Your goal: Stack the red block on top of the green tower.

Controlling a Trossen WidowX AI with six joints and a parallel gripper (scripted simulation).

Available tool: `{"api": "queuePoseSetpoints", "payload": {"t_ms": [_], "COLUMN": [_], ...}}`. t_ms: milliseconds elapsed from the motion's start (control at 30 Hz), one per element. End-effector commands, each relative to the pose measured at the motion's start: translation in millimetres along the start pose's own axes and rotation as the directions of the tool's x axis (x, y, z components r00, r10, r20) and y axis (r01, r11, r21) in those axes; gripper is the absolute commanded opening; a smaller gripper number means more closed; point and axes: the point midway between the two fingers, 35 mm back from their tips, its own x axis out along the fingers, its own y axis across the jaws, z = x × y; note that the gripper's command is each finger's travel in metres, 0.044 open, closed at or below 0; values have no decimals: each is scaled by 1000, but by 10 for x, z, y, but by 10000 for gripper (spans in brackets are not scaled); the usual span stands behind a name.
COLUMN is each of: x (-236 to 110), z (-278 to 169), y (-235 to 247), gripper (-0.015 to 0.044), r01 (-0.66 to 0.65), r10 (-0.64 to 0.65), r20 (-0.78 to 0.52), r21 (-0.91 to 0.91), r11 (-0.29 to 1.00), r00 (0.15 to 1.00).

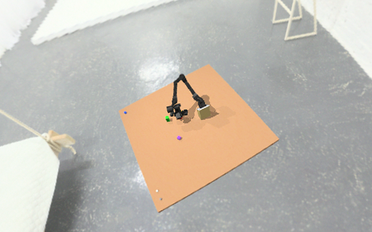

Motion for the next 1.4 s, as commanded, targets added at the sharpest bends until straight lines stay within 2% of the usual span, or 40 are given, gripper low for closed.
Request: {"api": "queuePoseSetpoints", "payload": {"t_ms": [0,867,1200,1367], "x": [-44,-1132,-1169,-1197], "z": [5,5,14,46], "y": [-1,-8,-16,-186], "gripper": [0,0,0,0], "r01": [-1,-4,-4,-3], "r10": [1,4,4,3], "r20": [3,8,8,9], "r21": [0,0,0,1], "r11": [1000,1000,1000,1000], "r00": [1000,1000,1000,1000]}}
